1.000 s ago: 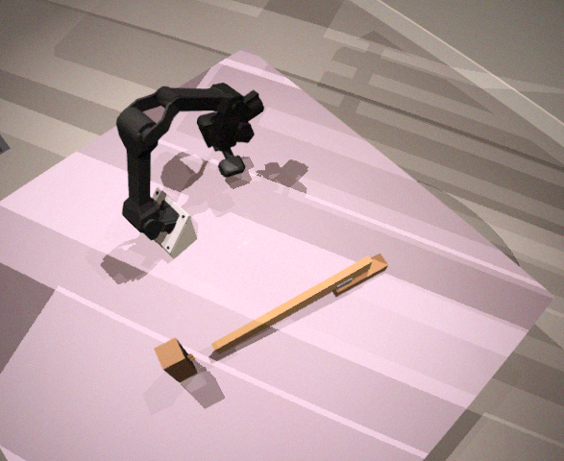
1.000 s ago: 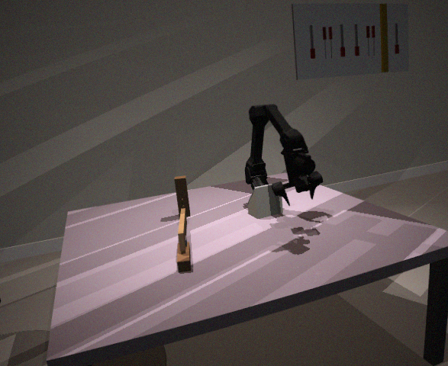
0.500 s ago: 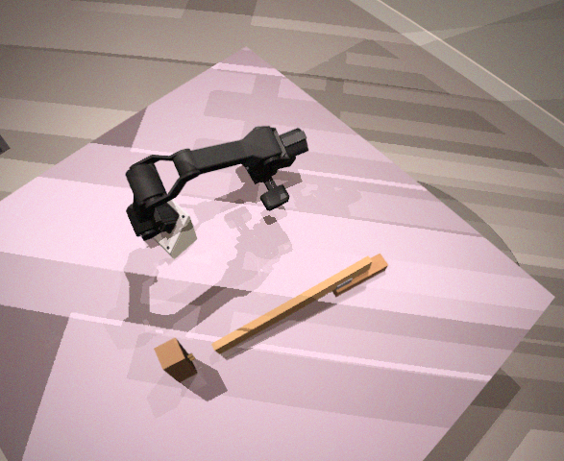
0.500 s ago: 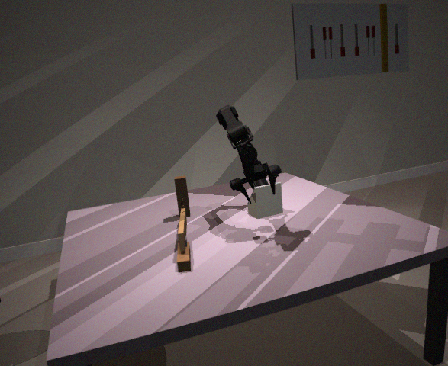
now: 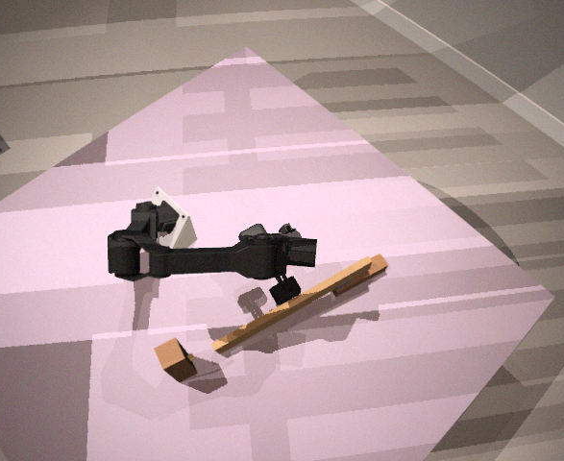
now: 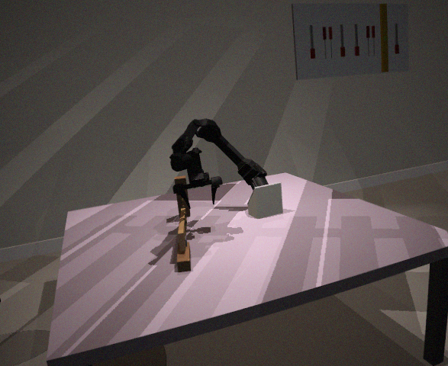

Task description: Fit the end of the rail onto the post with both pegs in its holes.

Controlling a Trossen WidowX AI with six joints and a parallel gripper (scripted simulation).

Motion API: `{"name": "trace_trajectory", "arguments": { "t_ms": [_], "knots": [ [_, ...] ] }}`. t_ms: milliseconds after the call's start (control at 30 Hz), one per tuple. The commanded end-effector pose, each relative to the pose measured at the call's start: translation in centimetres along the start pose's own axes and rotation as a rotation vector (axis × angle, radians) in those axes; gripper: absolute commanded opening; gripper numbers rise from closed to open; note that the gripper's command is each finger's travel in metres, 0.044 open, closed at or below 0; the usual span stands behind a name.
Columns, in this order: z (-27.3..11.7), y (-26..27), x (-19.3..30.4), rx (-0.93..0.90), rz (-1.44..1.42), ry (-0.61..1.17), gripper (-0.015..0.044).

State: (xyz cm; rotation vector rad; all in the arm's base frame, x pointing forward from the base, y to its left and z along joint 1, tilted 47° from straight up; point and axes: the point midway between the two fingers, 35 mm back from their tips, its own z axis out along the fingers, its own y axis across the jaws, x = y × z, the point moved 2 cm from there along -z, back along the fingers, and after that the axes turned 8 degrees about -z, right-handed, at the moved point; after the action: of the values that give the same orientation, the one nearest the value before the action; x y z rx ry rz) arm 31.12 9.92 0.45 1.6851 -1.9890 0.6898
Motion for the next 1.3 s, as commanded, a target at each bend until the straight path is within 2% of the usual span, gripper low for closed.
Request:
{"name": "trace_trajectory", "arguments": {
  "t_ms": [0,167,400,1267],
  "knots": [
    [0.3,-3.7,4.2,0.042,0.007,0.052,0.0440],
    [1.0,-6.6,8.8,0.062,0.018,0.124,0.0440],
    [1.1,-6.5,9.0,0.062,0.018,0.124,0.0440],
    [5.2,-6.9,9.5,0.062,0.018,0.123,0.0440]
  ]
}}
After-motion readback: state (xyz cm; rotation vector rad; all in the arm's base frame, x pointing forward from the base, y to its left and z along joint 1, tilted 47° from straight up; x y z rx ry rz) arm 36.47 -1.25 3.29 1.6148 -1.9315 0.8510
